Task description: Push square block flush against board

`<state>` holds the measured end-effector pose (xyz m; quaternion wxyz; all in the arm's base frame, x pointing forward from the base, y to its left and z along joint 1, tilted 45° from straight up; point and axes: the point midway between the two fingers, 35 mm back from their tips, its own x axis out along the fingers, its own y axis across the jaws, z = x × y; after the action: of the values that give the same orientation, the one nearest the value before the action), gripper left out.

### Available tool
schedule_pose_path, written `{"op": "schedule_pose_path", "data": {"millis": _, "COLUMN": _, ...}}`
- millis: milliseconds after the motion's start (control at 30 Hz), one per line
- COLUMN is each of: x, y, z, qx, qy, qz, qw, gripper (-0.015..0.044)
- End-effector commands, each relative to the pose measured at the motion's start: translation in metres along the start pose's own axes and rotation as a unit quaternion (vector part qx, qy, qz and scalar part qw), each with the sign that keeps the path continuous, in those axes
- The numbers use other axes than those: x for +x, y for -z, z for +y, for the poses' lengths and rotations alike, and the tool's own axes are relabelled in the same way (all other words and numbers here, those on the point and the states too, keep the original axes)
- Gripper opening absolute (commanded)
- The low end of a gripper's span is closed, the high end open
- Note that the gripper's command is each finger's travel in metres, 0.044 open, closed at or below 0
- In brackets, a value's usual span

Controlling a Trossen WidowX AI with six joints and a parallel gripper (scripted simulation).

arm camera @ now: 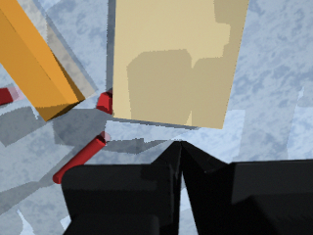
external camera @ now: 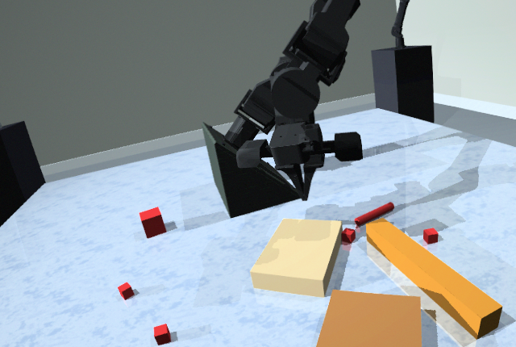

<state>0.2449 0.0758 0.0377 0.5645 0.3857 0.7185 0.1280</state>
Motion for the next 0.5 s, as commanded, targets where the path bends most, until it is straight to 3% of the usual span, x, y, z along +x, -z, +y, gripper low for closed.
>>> {"op": "schedule_pose_path", "data": {"millis": 0, "x": 0.001, "y": 0.018, "z": 0.010, "qx": 0.066, "qy": -0.004, "qz": 0.004, "qw": 0.998, "gripper": 0.0000}}
{"op": "schedule_pose_path", "data": {"millis": 233, "x": 0.004, "y": 0.020, "z": 0.012, "qx": 0.077, "qy": -0.004, "qz": 0.004, "qw": 0.997, "gripper": 0.0000}}
{"op": "schedule_pose_path", "data": {"millis": 367, "x": 0.047, "y": 0.021, "z": 0.013, "qx": 0.077, "qy": -0.005, "qz": 0.004, "qw": 0.997, "gripper": 0.0000}}
{"op": "schedule_pose_path", "data": {"millis": 467, "x": 0.056, "y": 0.023, "z": 0.013, "qx": 0.077, "qy": -0.006, "qz": 0.005, "qw": 0.997, "gripper": 0.0000}}
